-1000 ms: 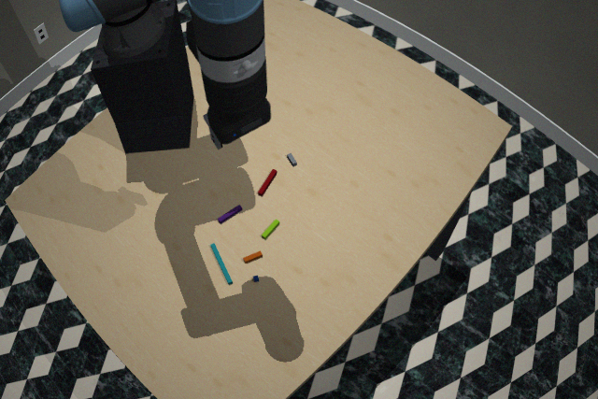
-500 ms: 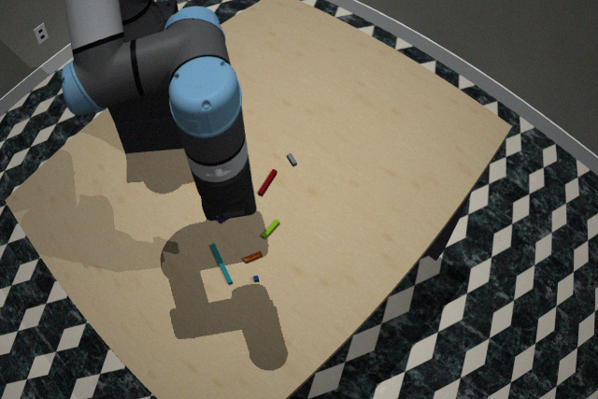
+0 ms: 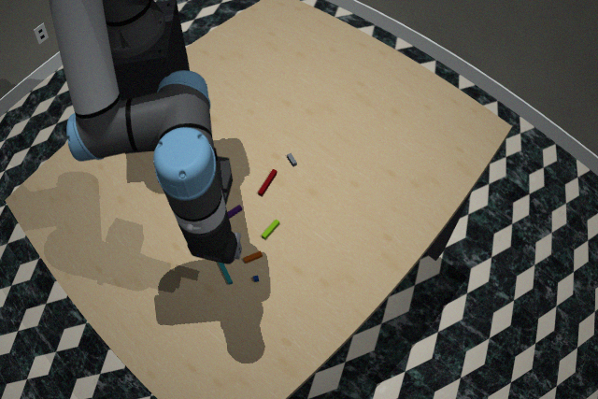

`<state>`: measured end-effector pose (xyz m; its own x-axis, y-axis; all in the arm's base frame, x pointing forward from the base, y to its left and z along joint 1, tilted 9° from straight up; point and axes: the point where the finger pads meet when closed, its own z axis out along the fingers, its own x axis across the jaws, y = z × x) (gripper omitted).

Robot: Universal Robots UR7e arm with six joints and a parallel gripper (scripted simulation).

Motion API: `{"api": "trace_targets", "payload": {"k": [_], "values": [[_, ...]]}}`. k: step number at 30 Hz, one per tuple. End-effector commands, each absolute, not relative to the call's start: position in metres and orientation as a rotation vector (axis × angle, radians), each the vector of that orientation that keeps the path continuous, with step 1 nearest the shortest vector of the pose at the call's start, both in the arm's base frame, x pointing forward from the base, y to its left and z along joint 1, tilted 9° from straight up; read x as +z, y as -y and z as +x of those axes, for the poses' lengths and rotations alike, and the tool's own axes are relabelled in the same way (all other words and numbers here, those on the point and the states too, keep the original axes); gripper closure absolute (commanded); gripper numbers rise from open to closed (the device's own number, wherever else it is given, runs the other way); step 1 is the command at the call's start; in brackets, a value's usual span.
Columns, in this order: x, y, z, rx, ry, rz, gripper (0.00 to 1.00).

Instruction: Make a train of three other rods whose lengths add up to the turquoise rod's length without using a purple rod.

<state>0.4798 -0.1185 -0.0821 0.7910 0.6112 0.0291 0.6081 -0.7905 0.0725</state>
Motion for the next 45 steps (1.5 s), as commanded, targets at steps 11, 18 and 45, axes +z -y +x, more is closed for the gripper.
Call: {"api": "trace_targets", "payload": {"k": [11, 18, 45], "values": [[-0.168, 0.145, 0.464, 0.142, -0.470, 3.015, 0.00], [-0.193, 0.150, 0.454, 0.158, -0.309, 3.030, 0.00], [-0.210, 0.153, 0.447, 0.174, -0.185, 3.034, 0.00]]}}
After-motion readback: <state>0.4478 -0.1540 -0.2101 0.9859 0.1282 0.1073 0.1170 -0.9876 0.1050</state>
